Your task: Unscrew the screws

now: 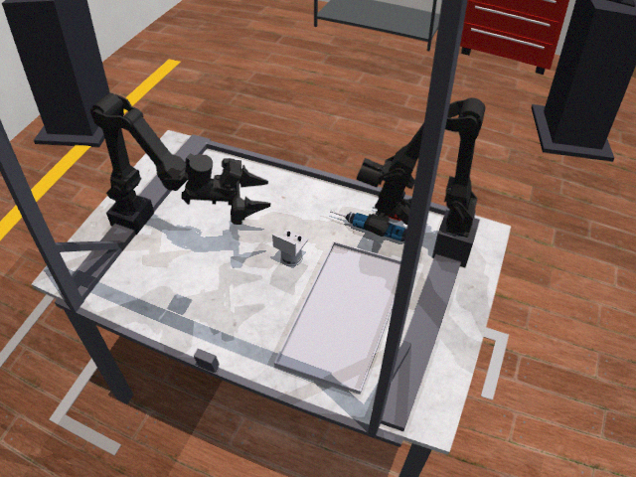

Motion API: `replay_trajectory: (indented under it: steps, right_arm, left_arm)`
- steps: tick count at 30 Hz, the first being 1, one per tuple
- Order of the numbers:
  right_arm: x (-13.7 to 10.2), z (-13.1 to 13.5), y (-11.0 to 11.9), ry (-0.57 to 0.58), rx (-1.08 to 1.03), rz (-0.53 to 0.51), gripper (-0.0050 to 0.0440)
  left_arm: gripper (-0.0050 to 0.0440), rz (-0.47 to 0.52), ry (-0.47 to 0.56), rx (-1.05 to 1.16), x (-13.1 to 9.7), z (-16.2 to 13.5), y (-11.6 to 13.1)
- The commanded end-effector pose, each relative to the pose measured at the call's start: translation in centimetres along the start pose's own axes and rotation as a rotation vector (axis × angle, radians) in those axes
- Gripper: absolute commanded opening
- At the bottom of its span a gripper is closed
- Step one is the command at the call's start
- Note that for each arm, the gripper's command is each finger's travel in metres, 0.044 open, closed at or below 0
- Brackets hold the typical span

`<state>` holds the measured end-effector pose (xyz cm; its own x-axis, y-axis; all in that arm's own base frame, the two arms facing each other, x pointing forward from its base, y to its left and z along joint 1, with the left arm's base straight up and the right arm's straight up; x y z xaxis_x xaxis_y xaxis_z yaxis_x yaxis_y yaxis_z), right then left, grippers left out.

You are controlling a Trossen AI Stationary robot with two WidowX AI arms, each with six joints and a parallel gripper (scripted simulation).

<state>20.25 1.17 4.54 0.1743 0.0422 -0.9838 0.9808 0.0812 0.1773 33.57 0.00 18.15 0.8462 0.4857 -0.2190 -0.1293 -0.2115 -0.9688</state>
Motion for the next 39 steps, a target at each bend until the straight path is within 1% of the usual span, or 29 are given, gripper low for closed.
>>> replay_trajectory:
  steps: [1, 5, 9, 17, 20, 21, 22, 24, 25, 27, 30, 31, 33, 36, 39]
  right_arm:
    - [-0.4, 0.1, 0.6, -0.003, -0.001, 0.03, 0.016]
    - [0.1, 0.0, -0.1, -0.003, -0.001, 0.013, 0.016]
    - [-0.1, 0.0, 0.3, -0.003, -0.002, 0.03, 0.016]
    - [-0.1, 0.0, 0.2, -0.001, -0.003, 0.028, 0.016]
    - [-0.1, 0.0, 0.2, -0.001, -0.003, 0.028, 0.0232]
    - [-0.1, 0.0, 0.2, -0.001, -0.003, 0.028, 0.0245]
    - [-0.1, 0.0, 0.2, -0.001, -0.003, 0.028, 0.0245]
    - [-0.5, 0.0, 0.3, -0.003, -0.002, 0.035, 0.0293]
    - [-0.9, 0.0, 0.6, -0.003, -0.002, 0.044, 0.0305]
    - [-1.7, 0.0, 0.5, -0.003, -0.003, 0.044, 0.0305]
    - [-4.0, 0.1, 0.5, -0.002, -0.004, 0.044, 0.0305]
    - [-4.4, 0.0, 0.5, -0.002, -0.004, 0.041, 0.0305]
    - [-4.4, 0.0, 0.5, -0.002, -0.004, 0.041, 0.0305]
    - [-6.4, 0.0, 0.4, -0.001, -0.004, 0.043, 0.0305]
    - [-7.2, 0.0, 0.3, -0.001, -0.004, 0.045, 0.0305]
  left_arm:
    - [0.04, -0.027, 0.004, -0.018, -0.1, -0.1, -0.9]
    - [0.04, -0.027, 0.004, -0.018, -0.1, -0.1, -0.9]
    - [0.04, -0.027, 0.004, -0.018, -0.1, -0.1, -0.9]
    - [0.04, -0.027, 0.004, -0.018, -0.1, -0.1, -0.9]
    - [0.04, -0.027, 0.004, -0.018, -0.1, -0.1, -0.9]
    - [0.04, -0.027, 0.004, -0.018, -0.1, -0.1, -0.9]
    - [0.04, -0.027, 0.004, -0.018, -0.1, -0.1, -0.9]
    - [0.04, -0.027, 0.004, -0.018, -0.1, -0.1, -0.9]
    - [0.04, -0.027, 0.004, -0.018, -0.1, -0.1, -0.9]
    - [0.04, -0.027, 0.004, -0.018, -0.1, -0.1, -0.9]
    - [0.04, -0.027, 0.004, -0.018, -0.1, -0.1, -0.9]
    - [0.04, -0.027, 0.004, -0.018, -0.1, -0.1, -0.9]
    - [0.04, -0.027, 0.004, -0.018, -0.1, -0.1, -0.9]
    - [0.04, -0.027, 0.004, -0.018, -0.1, -0.1, -0.9]
    - [0.04, -0.027, 0.004, -0.018, -0.1, -0.1, -0.9]
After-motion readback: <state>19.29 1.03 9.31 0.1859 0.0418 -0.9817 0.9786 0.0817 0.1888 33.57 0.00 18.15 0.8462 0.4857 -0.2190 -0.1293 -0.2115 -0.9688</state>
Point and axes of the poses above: on each arm, the point midway between the two fingers, 35 mm back from their tips, its own x axis out along the fingers, its own z axis across the jaws, y = z × x, the point moved 10 cm from there along -x, back along the fingers, and after that the axes turned 7 degrees about -x, right-handed, at the moved point
